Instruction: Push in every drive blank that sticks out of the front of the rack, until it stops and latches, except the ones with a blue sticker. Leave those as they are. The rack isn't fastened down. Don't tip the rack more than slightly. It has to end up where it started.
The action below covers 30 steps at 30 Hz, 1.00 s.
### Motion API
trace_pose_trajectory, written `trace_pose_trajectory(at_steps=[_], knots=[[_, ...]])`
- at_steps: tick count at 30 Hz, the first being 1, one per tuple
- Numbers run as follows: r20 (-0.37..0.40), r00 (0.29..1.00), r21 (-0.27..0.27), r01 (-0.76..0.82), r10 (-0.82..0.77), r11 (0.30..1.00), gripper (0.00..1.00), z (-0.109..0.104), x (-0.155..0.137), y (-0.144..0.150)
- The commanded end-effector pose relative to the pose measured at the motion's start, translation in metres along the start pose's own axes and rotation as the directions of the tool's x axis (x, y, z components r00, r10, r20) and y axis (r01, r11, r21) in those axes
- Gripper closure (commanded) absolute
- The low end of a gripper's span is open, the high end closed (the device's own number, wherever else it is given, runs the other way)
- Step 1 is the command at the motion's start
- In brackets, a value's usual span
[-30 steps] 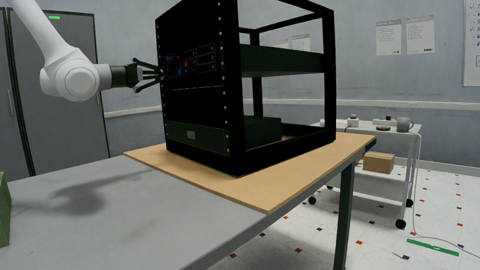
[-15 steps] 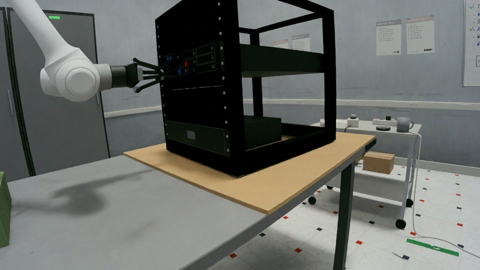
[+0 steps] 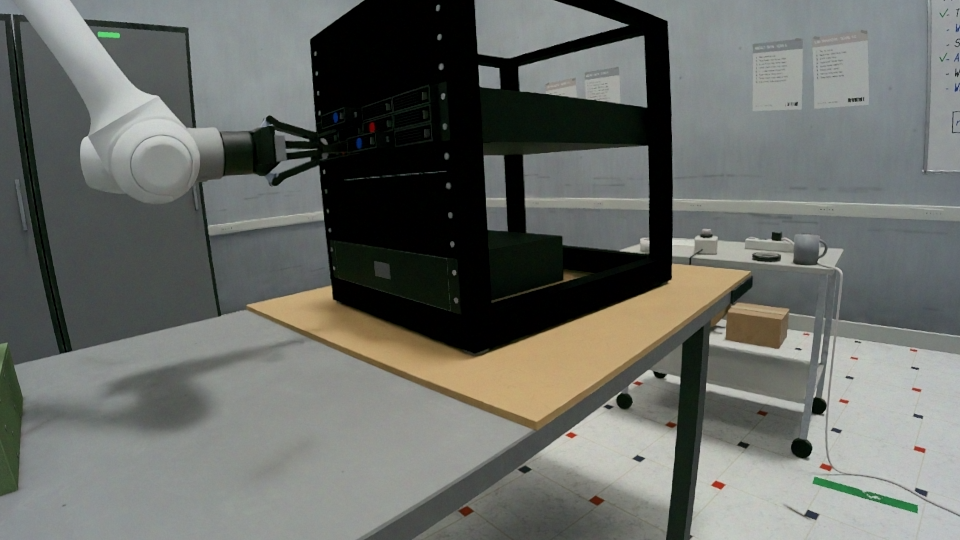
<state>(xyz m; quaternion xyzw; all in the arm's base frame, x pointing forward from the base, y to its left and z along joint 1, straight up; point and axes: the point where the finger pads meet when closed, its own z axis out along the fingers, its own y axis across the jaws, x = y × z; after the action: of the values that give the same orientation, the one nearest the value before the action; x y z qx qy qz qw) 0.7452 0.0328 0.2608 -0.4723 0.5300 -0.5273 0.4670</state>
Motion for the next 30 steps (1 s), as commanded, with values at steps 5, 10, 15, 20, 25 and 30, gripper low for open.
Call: trace_pose_trajectory(at_steps=[5, 10, 15, 20, 25, 30], knots=[[0.0, 1.0, 0.001, 0.0, 0.0, 1.0, 0.9, 0.0, 0.0, -0.001], [0.0, 1.0, 0.001, 0.0, 0.0, 1.0, 0.9, 0.0, 0.0, -0.001], [0.0, 1.0, 0.001, 0.0, 0.0, 1.0, 0.9, 0.0, 0.0, -0.001], [0.0, 1.0, 0.001, 0.0, 0.0, 1.0, 0.9, -0.003, 0.0, -0.001], [0.0, 1.0, 0.001, 0.0, 0.0, 1.0, 0.9, -0.021, 0.0, -0.001], [0.0, 1.0, 0.001, 0.0, 0.0, 1.0, 0.9, -0.038, 0.0, -0.001]])
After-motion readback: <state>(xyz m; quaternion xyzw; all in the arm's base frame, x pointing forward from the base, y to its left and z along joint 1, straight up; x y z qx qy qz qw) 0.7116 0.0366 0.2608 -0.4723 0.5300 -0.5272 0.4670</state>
